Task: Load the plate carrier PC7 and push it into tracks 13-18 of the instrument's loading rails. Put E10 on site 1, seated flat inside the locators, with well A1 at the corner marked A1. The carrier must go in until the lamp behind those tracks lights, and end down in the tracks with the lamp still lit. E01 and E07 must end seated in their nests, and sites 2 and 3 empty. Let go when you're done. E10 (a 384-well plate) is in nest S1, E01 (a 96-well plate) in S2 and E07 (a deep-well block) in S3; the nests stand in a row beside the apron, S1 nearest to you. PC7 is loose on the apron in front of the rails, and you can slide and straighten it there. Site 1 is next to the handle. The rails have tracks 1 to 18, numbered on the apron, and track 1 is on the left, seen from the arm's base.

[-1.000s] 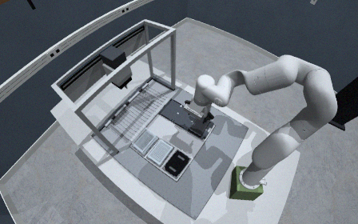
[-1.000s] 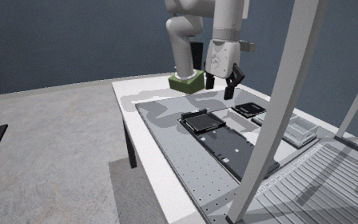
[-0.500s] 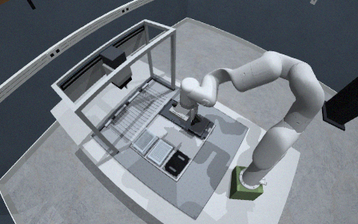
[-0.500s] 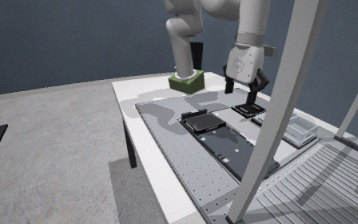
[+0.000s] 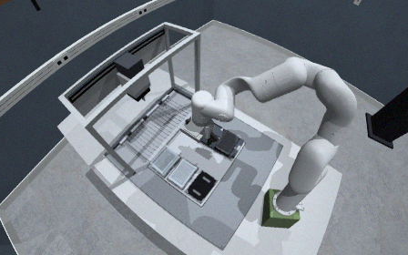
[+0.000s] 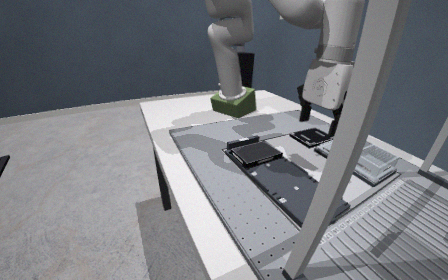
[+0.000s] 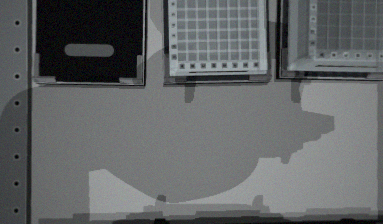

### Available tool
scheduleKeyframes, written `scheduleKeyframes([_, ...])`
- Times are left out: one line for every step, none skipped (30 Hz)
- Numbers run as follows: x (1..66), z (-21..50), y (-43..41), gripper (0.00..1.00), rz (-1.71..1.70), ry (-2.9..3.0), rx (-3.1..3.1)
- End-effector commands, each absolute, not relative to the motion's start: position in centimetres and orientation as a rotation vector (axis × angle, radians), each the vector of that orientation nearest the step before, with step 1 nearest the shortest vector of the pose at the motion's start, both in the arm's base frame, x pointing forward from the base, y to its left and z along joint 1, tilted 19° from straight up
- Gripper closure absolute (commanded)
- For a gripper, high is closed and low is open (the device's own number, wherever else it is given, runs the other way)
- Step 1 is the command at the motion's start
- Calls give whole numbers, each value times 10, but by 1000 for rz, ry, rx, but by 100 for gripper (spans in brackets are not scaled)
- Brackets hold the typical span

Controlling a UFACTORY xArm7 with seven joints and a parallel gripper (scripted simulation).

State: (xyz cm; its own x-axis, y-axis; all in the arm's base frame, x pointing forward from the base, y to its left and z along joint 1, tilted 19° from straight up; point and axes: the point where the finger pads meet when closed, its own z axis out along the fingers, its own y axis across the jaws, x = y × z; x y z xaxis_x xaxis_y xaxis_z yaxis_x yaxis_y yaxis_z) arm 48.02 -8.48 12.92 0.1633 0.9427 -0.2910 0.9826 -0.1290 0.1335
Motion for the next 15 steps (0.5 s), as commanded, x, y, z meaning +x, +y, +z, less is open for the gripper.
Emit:
scheduleKeyframes([483, 131, -84, 0, -192, 1850, 2149])
scheduleKeyframes([483, 131, -84, 0, -192, 1850, 2149])
scheduleKeyframes([483, 131, -84, 0, -192, 1850, 2149])
scheduleKeyframes([483, 131, -84, 0, -192, 1850, 2149])
scheduleKeyframes([483, 131, -84, 0, -192, 1850, 2149])
scheduleKeyframes([483, 131, -84, 0, -192, 1850, 2149])
scheduleKeyframes([483, 131, -84, 0, -192, 1850, 2149])
scheduleKeyframes([483, 130, -84, 0, -192, 1850, 2149])
scheduleKeyframes([483, 128, -85, 0, -192, 1850, 2149])
scheduleKeyframes([483, 126, -85, 0, -192, 1850, 2149])
scheduleKeyframes([483, 125, -86, 0, -192, 1850, 2149])
scheduleKeyframes([484, 123, -86, 0, -192, 1850, 2149])
scheduleKeyframes([484, 123, -86, 0, -192, 1850, 2149])
scheduleKeyframes([484, 123, -86, 0, -192, 1850, 2149])
scheduleKeyframes([484, 122, -87, 0, -192, 1850, 2149])
